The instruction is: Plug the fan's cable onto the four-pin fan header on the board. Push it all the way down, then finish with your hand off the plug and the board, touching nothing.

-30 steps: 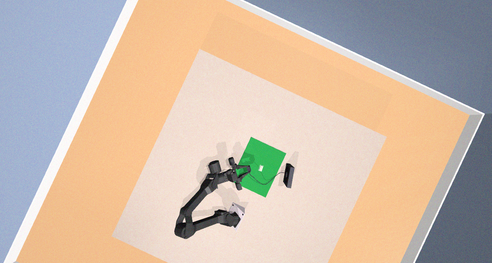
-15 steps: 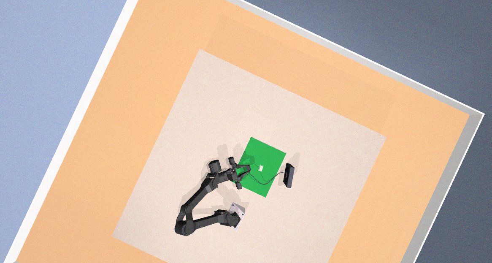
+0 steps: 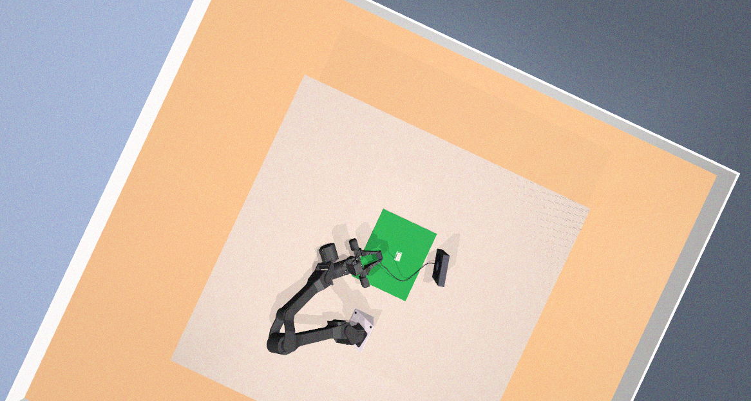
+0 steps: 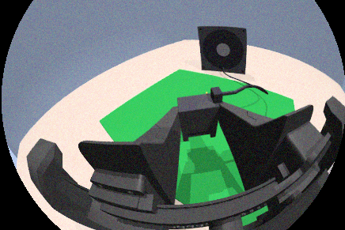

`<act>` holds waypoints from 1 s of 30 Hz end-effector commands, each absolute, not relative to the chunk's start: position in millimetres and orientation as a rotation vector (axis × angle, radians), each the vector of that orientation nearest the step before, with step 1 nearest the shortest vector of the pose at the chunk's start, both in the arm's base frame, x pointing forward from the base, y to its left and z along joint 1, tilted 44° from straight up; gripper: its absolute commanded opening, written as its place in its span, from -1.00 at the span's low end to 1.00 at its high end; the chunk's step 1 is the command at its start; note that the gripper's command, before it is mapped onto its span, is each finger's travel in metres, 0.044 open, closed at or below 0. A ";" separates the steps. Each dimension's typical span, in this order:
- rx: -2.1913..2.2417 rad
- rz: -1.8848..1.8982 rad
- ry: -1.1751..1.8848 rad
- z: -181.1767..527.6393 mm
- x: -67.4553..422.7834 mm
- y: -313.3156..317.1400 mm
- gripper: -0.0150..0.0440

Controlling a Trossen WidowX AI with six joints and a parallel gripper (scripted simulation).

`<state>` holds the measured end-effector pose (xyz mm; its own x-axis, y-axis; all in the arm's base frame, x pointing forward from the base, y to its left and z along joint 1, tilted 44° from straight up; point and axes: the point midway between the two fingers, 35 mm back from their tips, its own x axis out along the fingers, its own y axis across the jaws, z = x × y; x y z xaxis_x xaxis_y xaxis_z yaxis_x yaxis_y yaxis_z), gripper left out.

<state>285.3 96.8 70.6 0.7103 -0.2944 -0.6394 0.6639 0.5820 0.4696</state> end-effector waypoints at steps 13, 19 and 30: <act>0.755 -0.598 0.538 58.6 283.1 105.2 -0.49; 0.755 -0.598 0.538 54.7 282.5 108.8 -0.49; 0.754 -0.596 0.544 50.2 281.3 112.8 -0.49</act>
